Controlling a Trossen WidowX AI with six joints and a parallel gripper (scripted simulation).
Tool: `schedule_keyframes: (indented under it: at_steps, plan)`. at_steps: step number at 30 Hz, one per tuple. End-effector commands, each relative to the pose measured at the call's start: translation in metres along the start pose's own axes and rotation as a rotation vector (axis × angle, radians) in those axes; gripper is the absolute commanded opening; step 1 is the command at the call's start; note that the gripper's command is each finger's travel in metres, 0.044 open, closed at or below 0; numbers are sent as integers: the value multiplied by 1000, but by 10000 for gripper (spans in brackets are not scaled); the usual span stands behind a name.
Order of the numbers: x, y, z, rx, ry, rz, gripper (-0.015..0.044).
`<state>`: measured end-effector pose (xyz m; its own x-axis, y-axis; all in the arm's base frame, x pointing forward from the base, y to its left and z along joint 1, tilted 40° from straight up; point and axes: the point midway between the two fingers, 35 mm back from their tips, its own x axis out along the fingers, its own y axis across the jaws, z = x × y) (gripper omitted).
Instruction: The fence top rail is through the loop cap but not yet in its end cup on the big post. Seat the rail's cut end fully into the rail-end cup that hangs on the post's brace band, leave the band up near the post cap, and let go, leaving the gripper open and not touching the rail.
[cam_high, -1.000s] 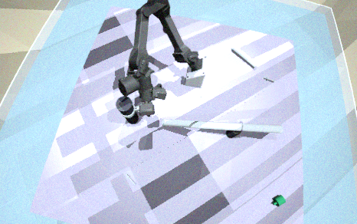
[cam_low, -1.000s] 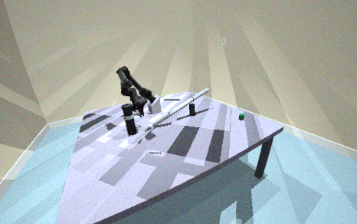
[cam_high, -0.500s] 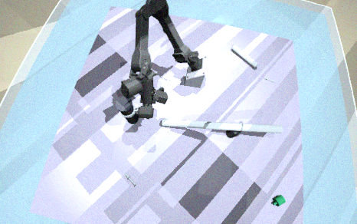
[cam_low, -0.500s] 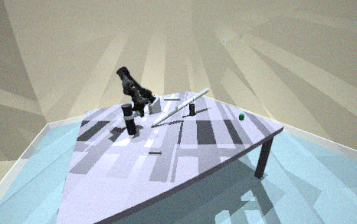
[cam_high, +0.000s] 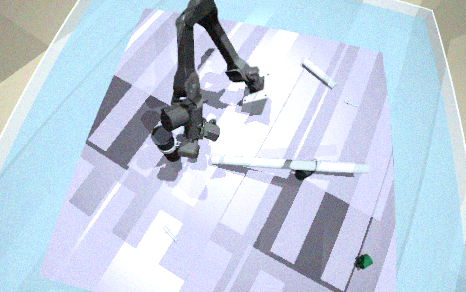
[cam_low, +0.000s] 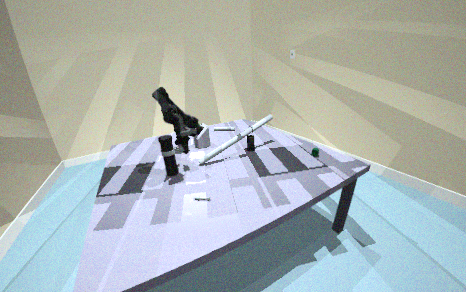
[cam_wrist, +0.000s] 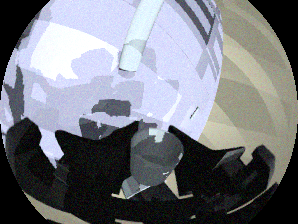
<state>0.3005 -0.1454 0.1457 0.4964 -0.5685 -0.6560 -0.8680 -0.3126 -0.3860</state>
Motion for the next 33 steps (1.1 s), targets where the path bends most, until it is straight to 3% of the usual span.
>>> schedule_keyframes:
  at_steps: [1,27,33]
  plan:
    - [1,-3,0,25,15,-2,0]
    - [1,-2,0,18,11,-1,0]
    - [1,-2,0,18,11,-1,157]
